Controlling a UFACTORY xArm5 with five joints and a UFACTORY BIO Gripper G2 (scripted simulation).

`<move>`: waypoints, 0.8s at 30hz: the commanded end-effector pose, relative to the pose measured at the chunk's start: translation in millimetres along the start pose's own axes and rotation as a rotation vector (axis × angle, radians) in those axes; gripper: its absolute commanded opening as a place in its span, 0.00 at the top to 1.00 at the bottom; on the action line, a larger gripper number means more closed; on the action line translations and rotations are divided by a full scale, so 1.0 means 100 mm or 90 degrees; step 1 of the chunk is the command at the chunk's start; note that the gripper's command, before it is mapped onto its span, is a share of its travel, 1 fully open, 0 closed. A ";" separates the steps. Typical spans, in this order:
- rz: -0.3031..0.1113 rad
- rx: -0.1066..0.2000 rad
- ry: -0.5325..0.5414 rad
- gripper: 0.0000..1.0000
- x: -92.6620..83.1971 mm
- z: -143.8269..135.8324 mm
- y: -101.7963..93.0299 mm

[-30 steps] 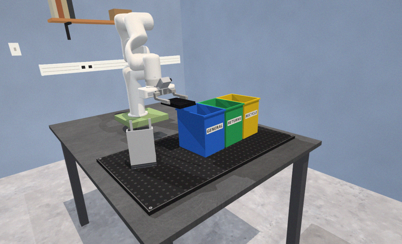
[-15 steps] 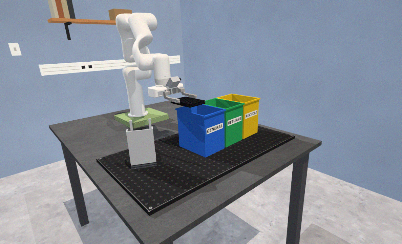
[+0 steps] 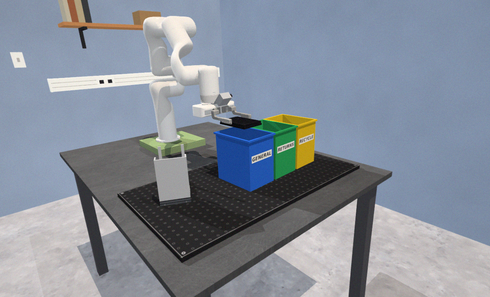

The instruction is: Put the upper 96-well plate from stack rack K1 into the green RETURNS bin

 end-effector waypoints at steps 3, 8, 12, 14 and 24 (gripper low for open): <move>-0.001 -0.002 0.001 1.00 0.04 0.12 -0.01; -0.001 -0.002 0.001 1.00 0.08 0.28 -0.01; -0.001 -0.002 0.001 1.00 0.11 0.41 0.00; -0.001 -0.002 0.001 1.00 0.12 0.48 0.00; -0.001 -0.001 0.001 1.00 0.19 0.73 0.00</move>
Point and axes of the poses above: the point midway between the two finger pads, its own x axis out along the fingers, its own z axis across the jaws, y = z × x, the point moved 1 cm from there along -x, back along the fingers, and after that the axes turned 2 degrees about -x, right-handed, at the moved point
